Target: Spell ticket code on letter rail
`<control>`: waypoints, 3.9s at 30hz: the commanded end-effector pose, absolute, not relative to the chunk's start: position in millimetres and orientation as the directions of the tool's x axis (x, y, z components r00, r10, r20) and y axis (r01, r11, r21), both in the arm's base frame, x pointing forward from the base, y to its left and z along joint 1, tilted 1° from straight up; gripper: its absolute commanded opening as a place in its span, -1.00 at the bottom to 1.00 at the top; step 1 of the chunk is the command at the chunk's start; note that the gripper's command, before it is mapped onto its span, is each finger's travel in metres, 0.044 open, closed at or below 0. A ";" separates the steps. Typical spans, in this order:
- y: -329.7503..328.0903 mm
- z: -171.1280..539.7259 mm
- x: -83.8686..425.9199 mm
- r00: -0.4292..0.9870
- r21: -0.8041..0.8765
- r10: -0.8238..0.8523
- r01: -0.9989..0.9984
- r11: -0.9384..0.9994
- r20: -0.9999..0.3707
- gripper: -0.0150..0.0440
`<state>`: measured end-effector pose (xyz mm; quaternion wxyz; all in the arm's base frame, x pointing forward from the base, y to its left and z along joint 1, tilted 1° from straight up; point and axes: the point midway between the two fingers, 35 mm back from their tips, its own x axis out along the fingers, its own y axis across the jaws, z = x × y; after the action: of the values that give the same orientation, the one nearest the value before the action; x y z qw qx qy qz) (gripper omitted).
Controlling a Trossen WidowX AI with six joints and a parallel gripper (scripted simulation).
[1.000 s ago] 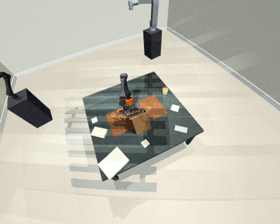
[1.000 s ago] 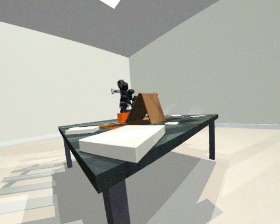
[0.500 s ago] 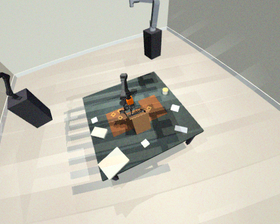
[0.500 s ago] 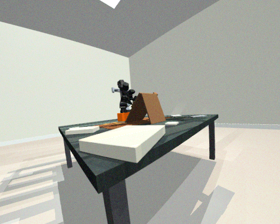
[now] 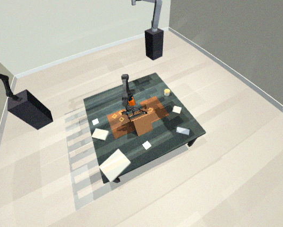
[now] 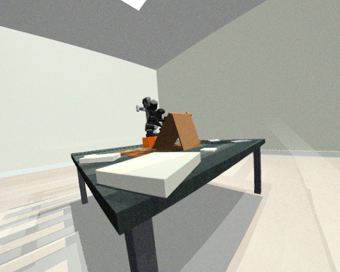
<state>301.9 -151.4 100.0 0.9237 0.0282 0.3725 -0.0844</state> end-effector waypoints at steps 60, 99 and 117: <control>-116.1 100.0 308.5 0.710 -0.009 -0.137 0.182 0.983 -0.691 -0.49; -95.3 100.0 312.5 0.710 -0.007 -0.136 0.182 0.983 -0.691 -0.49; -92.4 103.6 308.6 0.710 -0.006 -0.135 0.181 0.983 -0.691 0.51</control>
<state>311.3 -92.7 100.3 0.9236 0.0308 0.3729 -0.0838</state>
